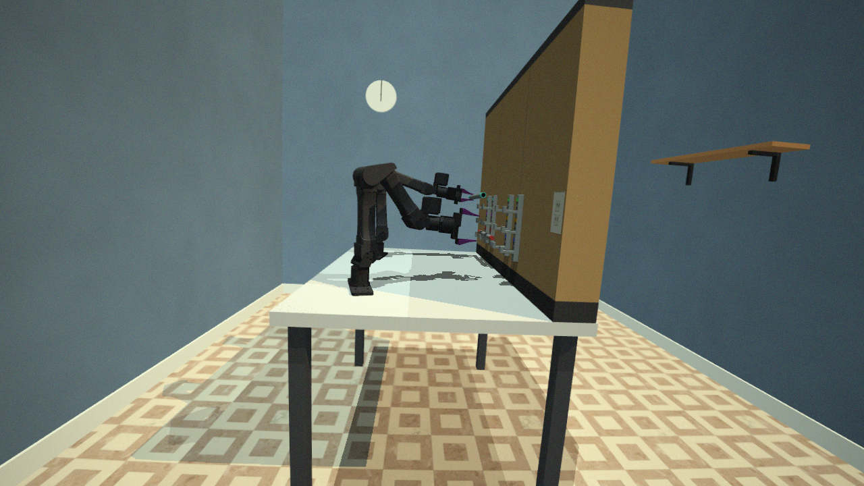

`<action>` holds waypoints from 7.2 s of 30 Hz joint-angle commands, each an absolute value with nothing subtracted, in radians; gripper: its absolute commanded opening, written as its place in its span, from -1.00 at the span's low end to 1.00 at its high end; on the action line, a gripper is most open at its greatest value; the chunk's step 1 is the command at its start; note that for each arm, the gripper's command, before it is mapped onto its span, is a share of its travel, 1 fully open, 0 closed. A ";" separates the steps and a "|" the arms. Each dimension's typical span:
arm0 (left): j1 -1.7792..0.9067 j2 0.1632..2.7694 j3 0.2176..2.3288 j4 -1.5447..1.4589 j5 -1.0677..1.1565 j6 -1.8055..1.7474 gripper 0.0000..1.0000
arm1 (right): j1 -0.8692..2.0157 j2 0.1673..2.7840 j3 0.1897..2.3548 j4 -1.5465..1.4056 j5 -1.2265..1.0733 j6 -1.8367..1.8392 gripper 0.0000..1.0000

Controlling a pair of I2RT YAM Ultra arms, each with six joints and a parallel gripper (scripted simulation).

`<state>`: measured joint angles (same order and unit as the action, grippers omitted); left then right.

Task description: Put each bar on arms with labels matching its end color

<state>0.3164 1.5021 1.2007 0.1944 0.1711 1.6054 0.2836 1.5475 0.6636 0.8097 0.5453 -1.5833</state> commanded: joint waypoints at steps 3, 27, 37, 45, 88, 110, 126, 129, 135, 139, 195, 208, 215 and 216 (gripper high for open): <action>0.333 1.450 1.201 0.250 0.187 1.573 -1.00 | 0.274 1.513 0.665 0.846 0.541 -1.574 1.00; 0.347 1.428 1.150 0.279 0.202 1.573 -1.00 | 0.274 1.513 0.665 0.846 0.541 -1.574 1.00; 0.344 1.432 1.157 0.276 0.198 1.573 -1.00 | 0.274 1.513 0.665 0.846 0.541 -1.574 1.00; 0.341 1.435 1.161 0.275 0.196 1.572 -1.00 | 0.274 1.513 0.665 0.846 0.541 -1.574 1.00; 0.326 1.450 1.187 0.265 0.182 1.571 -1.00 | 0.274 1.513 0.665 0.846 0.541 -1.574 1.00; 0.307 1.518 1.248 0.271 0.163 1.571 -1.00 | 0.274 1.513 0.665 0.846 0.541 -1.574 1.00; 0.302 1.560 1.261 0.300 0.158 1.571 -1.00 | 0.274 1.513 0.665 0.846 0.541 -1.574 1.00; 0.301 1.569 1.277 0.294 0.156 1.571 -1.00 | 0.274 1.513 0.665 0.846 0.541 -1.574 1.00; 0.298 1.593 1.316 0.279 0.153 1.571 -1.00 | 0.274 1.513 0.665 0.846 0.541 -1.574 1.00; 0.296 1.608 1.342 0.268 0.151 1.571 -1.00 | 0.274 1.513 0.665 0.846 0.541 -1.574 1.00; 0.288 1.676 1.371 0.305 0.144 1.572 -1.00 | 0.274 1.513 0.665 0.846 0.541 -1.574 1.00; 0.289 1.669 1.332 0.336 0.145 1.572 -1.00 | 0.274 1.513 0.665 0.846 0.541 -1.574 1.00; 0.289 1.665 1.336 0.329 0.145 1.572 -1.00 | 0.274 1.513 0.665 0.846 0.541 -1.574 1.00; 0.289 1.664 1.337 0.328 0.145 1.572 -1.00 | 0.274 1.513 0.665 0.846 0.541 -1.574 1.00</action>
